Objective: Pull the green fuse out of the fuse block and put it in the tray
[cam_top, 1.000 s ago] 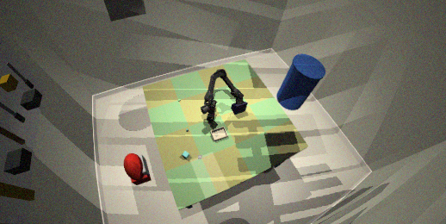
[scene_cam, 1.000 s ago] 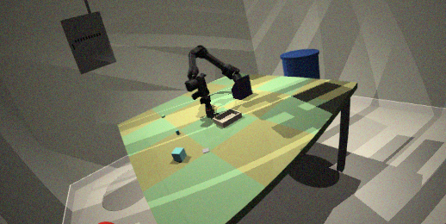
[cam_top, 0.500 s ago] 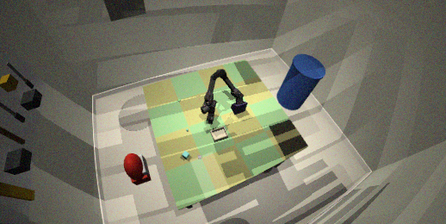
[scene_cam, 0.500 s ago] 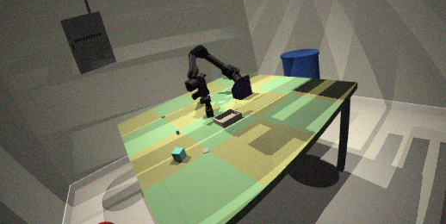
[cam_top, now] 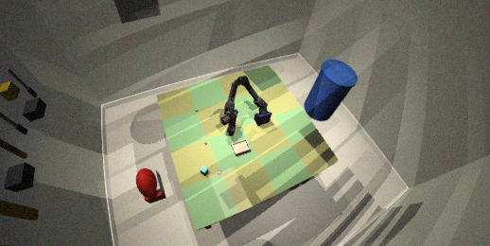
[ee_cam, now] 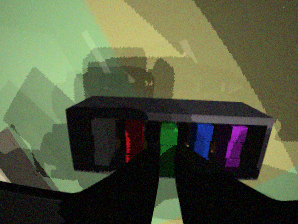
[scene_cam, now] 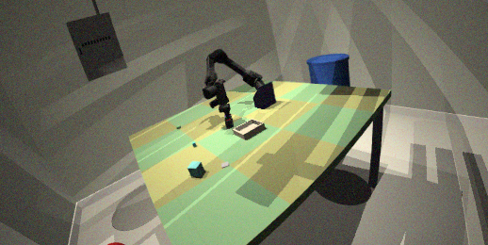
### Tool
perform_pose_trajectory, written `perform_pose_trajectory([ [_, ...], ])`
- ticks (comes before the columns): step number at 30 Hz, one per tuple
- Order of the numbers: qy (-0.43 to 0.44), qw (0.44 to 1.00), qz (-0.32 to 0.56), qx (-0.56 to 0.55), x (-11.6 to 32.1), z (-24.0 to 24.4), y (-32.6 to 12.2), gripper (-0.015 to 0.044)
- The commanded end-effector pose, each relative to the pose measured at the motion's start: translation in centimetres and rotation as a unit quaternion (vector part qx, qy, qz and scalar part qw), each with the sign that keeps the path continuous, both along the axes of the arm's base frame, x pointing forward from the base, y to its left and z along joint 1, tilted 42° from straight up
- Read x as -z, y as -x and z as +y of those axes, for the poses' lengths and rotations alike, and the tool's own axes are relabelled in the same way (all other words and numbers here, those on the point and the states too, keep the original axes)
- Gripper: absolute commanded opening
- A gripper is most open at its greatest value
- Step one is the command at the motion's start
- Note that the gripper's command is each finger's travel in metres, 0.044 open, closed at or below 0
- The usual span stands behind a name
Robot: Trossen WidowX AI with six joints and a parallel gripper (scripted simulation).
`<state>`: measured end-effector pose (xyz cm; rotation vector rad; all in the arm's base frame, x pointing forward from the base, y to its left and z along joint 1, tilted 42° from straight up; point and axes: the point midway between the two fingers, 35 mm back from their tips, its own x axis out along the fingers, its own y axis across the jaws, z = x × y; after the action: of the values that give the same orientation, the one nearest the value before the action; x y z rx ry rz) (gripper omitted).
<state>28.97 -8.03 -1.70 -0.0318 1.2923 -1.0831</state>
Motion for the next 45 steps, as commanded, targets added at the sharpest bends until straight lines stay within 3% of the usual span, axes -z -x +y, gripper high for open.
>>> perform_pose_trajectory([
  [1,-0.001,1.0,-0.003,0.002,-0.2,0.2,-0.1,0.0],
  [45,-0.001,1.0,-0.002,0.0,-1.8,1.6,-0.4,0.0],
])
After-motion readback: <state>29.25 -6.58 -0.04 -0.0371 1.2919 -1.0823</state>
